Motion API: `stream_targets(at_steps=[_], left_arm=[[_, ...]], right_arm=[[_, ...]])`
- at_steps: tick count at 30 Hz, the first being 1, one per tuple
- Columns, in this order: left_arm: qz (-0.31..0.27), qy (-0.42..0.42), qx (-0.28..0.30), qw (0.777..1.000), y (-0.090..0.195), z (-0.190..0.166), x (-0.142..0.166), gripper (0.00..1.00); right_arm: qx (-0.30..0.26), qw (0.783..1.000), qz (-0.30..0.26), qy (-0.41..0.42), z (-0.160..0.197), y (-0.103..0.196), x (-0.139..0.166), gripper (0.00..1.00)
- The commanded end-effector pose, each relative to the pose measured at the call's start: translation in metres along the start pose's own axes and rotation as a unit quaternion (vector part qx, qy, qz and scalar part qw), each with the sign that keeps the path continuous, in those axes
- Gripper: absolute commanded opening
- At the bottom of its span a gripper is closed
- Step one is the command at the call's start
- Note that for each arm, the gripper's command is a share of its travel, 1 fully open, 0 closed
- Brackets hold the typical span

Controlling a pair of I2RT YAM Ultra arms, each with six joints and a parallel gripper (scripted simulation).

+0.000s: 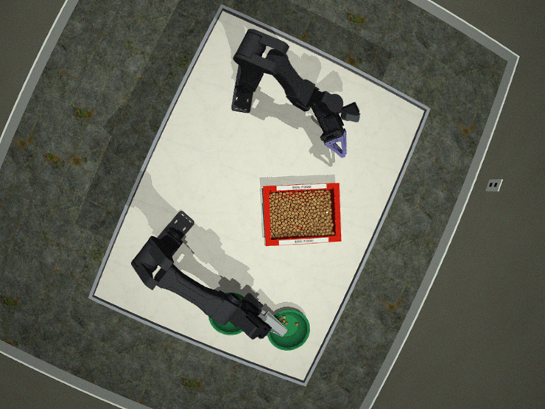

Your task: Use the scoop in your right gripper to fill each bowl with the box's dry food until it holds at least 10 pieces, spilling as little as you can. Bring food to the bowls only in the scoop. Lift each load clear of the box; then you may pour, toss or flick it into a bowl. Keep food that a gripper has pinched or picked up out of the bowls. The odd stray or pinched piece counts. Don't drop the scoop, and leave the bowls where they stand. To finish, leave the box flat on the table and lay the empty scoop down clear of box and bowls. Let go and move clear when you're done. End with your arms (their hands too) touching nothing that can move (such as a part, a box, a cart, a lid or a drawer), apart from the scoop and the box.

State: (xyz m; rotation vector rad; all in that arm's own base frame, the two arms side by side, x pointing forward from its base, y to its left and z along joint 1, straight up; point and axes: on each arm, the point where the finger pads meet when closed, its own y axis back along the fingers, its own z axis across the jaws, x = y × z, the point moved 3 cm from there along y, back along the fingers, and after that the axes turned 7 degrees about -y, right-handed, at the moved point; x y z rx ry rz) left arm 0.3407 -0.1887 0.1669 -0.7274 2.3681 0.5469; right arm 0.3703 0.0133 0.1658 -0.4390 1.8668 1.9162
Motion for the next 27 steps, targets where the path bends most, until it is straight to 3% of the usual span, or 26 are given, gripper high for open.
stream_targets(at_steps=[1, 9, 12, 20, 26, 27], left_arm=[[-0.054, -0.099, -0.06, 0.992, 0.009, -0.007, -0.054, 0.26], [-0.136, -0.218, -0.158, 0.953, 0.052, -0.019, -0.13, 0.26], [-0.137, -0.23, -0.171, 0.948, 0.055, -0.019, -0.135, 0.26], [-0.196, -0.331, -0.284, 0.878, 0.123, -0.044, -0.196, 0.26], [-0.217, -0.389, -0.372, 0.814, 0.178, -0.067, -0.225, 0.26], [-0.217, -0.389, -0.372, 0.814, 0.178, -0.067, -0.225, 0.26]], right_arm=[[-0.003, 0.999, -0.048, 0.0, 0.003, 0.017, -0.021, 0.0], [-0.003, 0.999, -0.048, 0.0, 0.003, 0.017, -0.021, 0.0], [-0.003, 0.999, -0.048, 0.0, 0.003, 0.017, -0.021, 0.0], [-0.003, 0.999, -0.048, 0.0, 0.003, 0.017, -0.021, 0.0], [-0.003, 0.999, -0.048, 0.0, 0.003, 0.017, -0.021, 0.0], [-0.003, 0.999, -0.048, 0.0, 0.003, 0.017, -0.021, 0.0]])
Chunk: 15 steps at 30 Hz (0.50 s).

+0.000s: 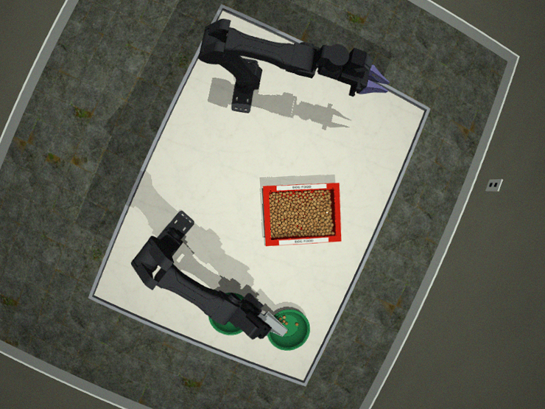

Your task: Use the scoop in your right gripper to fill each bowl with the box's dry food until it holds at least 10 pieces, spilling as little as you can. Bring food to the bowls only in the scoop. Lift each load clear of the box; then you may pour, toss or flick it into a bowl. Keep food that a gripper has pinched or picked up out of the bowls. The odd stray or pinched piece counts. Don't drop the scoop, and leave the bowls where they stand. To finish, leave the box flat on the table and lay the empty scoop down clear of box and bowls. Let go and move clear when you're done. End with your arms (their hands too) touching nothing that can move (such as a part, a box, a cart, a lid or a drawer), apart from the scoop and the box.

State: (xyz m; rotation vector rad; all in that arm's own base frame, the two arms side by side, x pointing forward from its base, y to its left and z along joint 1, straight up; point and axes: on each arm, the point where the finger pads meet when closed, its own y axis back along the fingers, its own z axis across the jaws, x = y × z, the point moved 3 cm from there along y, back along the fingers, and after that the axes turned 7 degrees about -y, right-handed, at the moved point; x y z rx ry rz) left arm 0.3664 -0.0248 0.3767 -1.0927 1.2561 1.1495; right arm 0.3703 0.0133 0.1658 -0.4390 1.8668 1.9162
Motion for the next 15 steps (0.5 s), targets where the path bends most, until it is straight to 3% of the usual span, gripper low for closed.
stream_targets(at_steps=[1, 3, 5, 7, 9, 13, 14, 15], left_arm=[[0.013, -0.061, -0.05, 0.997, 0.014, 0.018, -0.02, 0.26], [0.036, -0.079, -0.065, 0.994, 0.014, 0.026, -0.013, 0.26], [0.01, -0.081, -0.078, 0.994, 0.029, 0.03, -0.035, 0.26], [0.009, -0.07, -0.066, 0.995, 0.026, 0.026, -0.033, 0.26], [-0.042, -0.049, -0.067, 0.996, 0.033, 0.027, -0.059, 0.26], [-0.054, -0.047, -0.068, 0.995, 0.034, 0.028, -0.066, 0.26], [-0.049, -0.047, -0.066, 0.995, 0.031, 0.027, -0.063, 0.26], [-0.045, -0.046, -0.066, 0.996, 0.03, 0.027, -0.061, 0.26]], right_arm=[[-0.003, 0.999, -0.048, 0.0, 0.003, 0.017, -0.021, 0.0], [-0.003, 0.999, -0.048, 0.0, 0.003, 0.017, -0.021, 0.0], [-0.003, 0.999, -0.048, 0.0, 0.003, 0.017, -0.021, 0.0], [-0.003, 0.999, -0.048, 0.0, 0.003, 0.017, -0.021, 0.0], [-0.003, 0.999, -0.048, 0.0, 0.003, 0.017, -0.021, 0.0], [-0.003, 0.999, -0.048, 0.0, 0.003, 0.017, -0.021, 0.0], [-0.016, 1.0, -0.009, 0.018, 0.014, 0.002, 0.007, 0.0], [-0.019, 1.0, -0.012, 0.021, 0.017, 0.003, 0.005, 0.0]])
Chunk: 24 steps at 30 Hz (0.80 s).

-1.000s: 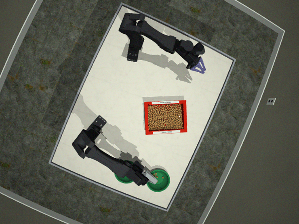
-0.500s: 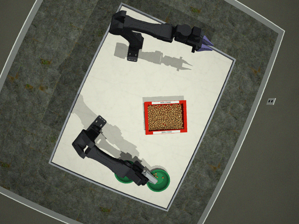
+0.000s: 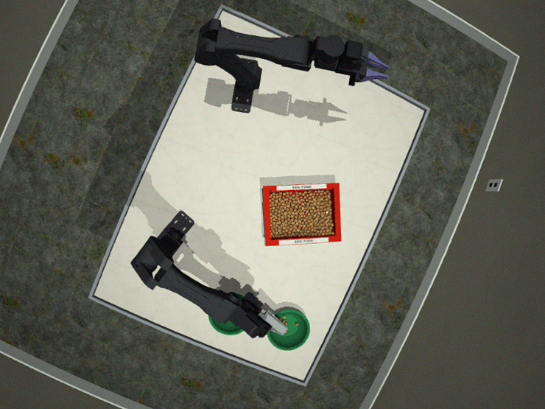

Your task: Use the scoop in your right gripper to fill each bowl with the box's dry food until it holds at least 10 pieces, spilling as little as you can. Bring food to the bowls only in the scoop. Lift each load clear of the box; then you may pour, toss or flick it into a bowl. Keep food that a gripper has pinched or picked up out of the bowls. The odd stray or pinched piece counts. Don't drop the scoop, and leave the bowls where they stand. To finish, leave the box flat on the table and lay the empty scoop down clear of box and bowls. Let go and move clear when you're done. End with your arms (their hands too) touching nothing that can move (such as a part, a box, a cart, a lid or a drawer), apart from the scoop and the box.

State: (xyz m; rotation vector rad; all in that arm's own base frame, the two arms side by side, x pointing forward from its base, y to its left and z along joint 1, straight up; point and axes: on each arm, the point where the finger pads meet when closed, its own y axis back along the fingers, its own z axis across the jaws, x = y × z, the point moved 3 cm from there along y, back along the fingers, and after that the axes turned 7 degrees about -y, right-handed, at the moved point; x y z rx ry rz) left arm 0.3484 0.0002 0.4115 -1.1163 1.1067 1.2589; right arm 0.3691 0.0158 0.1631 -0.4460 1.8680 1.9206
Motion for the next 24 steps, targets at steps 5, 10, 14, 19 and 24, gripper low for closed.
stream_targets(at_steps=[5, 10, 14, 19, 24], left_arm=[[-0.032, 0.007, -0.009, 0.999, 0.01, 0.007, -0.03, 0.26], [-0.034, 0.006, -0.009, 0.999, 0.01, 0.007, -0.03, 0.26], [-0.034, 0.006, -0.009, 0.999, 0.01, 0.007, -0.03, 0.26], [-0.034, 0.006, -0.009, 0.999, 0.01, 0.007, -0.03, 0.26], [-0.034, 0.006, -0.009, 0.999, 0.01, 0.007, -0.03, 0.26]], right_arm=[[-0.031, 0.999, -0.004, 0.038, 0.033, 0.0, 0.018, 0.0], [-0.049, 0.995, -0.001, 0.088, 0.068, -0.007, 0.046, 0.0], [-0.066, 0.99, 0.003, 0.121, 0.089, -0.007, 0.066, 0.0], [-0.07, 0.99, -0.015, 0.119, 0.093, 0.001, 0.053, 0.0], [-0.074, 0.988, 0.024, 0.134, 0.097, -0.013, 0.067, 0.0]])
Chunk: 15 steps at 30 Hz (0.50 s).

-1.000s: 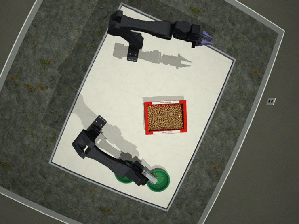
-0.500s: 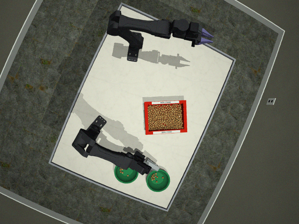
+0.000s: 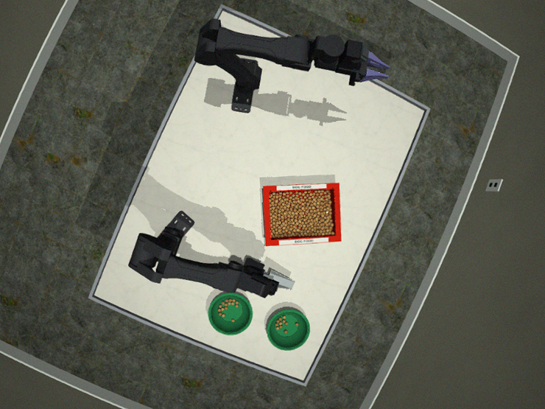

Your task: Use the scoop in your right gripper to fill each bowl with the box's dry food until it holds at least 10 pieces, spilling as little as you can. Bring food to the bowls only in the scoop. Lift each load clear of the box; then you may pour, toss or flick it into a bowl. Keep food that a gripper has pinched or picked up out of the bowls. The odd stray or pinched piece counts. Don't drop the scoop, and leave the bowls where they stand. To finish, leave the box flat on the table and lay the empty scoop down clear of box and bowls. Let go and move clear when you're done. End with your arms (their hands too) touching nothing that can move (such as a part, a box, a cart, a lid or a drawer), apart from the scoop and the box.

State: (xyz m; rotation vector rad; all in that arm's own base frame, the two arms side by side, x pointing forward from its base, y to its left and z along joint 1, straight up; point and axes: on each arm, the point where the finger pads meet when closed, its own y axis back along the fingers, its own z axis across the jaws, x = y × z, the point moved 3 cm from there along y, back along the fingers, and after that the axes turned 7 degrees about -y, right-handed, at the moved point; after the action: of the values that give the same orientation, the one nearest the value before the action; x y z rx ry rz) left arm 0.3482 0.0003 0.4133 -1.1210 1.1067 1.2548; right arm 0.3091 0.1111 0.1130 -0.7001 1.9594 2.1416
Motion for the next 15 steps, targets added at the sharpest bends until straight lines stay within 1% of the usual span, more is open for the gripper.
stream_targets(at_steps=[1, 2, 3, 5, 6, 8, 9, 13, 14, 15], left_arm=[[-0.032, 0.004, -0.009, 0.999, 0.01, 0.007, -0.029, 0.26], [-0.032, 0.004, -0.009, 0.999, 0.01, 0.007, -0.029, 0.26], [-0.032, 0.004, -0.009, 0.999, 0.01, 0.007, -0.029, 0.26], [-0.032, 0.004, -0.009, 0.999, 0.01, 0.007, -0.029, 0.26], [-0.032, 0.004, -0.009, 0.999, 0.01, 0.007, -0.029, 0.26], [-0.032, 0.004, -0.009, 0.999, 0.01, 0.007, -0.029, 0.26], [-0.032, 0.004, -0.009, 0.999, 0.01, 0.007, -0.029, 0.26], [-0.032, 0.004, -0.009, 0.999, 0.01, 0.007, -0.029, 0.26], [-0.032, 0.004, -0.009, 0.999, 0.01, 0.007, -0.029, 0.26], [-0.032, 0.004, -0.009, 0.999, 0.01, 0.007, -0.029, 0.26]], right_arm=[[-0.006, 1.0, -0.031, 0.0, 0.001, 0.006, -0.021, 0.0], [-0.005, 0.999, -0.038, -0.001, 0.001, 0.011, -0.023, 0.0], [-0.003, 1.0, -0.027, -0.003, -0.002, 0.006, -0.016, 0.0], [-0.005, 1.0, -0.03, 0.001, 0.001, 0.008, -0.017, 0.0], [-0.004, 1.0, -0.004, 0.003, 0.001, -0.004, -0.005, 0.0], [-0.004, 1.0, -0.022, 0.002, 0.001, 0.006, -0.01, 0.0], [-0.003, 1.0, -0.016, 0.001, -0.001, 0.005, -0.005, 0.0], [-0.004, 1.0, -0.018, 0.0, -0.001, 0.006, -0.005, 0.0], [-0.003, 1.0, -0.006, 0.001, 0.0, 0.001, -0.002, 0.0], [-0.002, 1.0, -0.007, -0.001, -0.003, 0.002, 0.002, 0.0]])
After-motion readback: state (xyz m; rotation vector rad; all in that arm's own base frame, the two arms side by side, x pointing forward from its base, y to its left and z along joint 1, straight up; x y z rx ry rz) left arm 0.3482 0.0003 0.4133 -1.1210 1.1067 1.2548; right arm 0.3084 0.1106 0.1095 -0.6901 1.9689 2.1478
